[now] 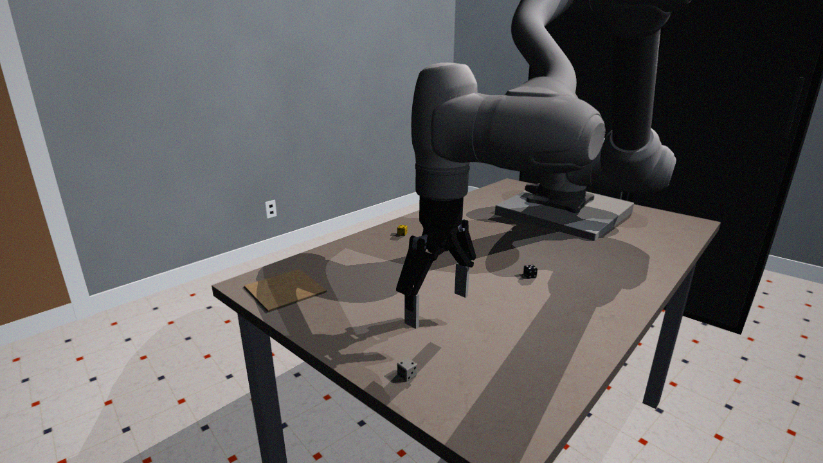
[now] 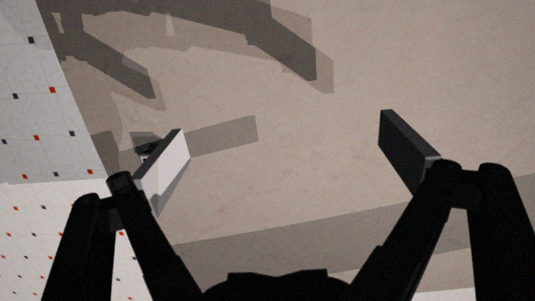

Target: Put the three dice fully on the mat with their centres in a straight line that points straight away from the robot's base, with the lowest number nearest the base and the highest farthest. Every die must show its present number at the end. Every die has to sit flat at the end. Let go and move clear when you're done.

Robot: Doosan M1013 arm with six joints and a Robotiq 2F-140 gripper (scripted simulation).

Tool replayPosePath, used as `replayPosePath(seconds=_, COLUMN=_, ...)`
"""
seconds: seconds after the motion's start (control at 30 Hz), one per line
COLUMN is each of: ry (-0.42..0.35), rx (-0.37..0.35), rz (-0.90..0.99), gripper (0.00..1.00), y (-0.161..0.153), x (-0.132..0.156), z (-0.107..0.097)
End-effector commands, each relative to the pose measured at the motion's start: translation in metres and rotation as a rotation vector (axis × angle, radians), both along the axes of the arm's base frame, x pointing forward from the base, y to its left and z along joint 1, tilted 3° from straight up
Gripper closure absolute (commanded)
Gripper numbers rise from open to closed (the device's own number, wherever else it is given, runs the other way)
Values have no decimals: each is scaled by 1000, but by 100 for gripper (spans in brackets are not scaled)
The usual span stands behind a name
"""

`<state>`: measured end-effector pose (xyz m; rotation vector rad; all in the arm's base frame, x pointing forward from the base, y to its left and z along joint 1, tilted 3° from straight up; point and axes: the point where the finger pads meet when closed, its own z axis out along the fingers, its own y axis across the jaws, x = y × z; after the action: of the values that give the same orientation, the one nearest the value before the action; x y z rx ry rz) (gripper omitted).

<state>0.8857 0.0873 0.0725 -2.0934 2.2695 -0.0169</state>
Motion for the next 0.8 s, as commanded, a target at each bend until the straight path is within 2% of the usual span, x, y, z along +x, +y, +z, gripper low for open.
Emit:
replayPosePath(seconds=0.0, ry=3, rx=0, rz=0, gripper=0, y=0, x=28, z=2)
replayPosePath(seconds=0.37, ry=3, rx=0, rz=0, gripper=0, y=-2, x=82, z=5)
replayPosePath(seconds=0.77, ry=3, rx=0, rz=0, gripper=0, y=-2, x=106, z=6)
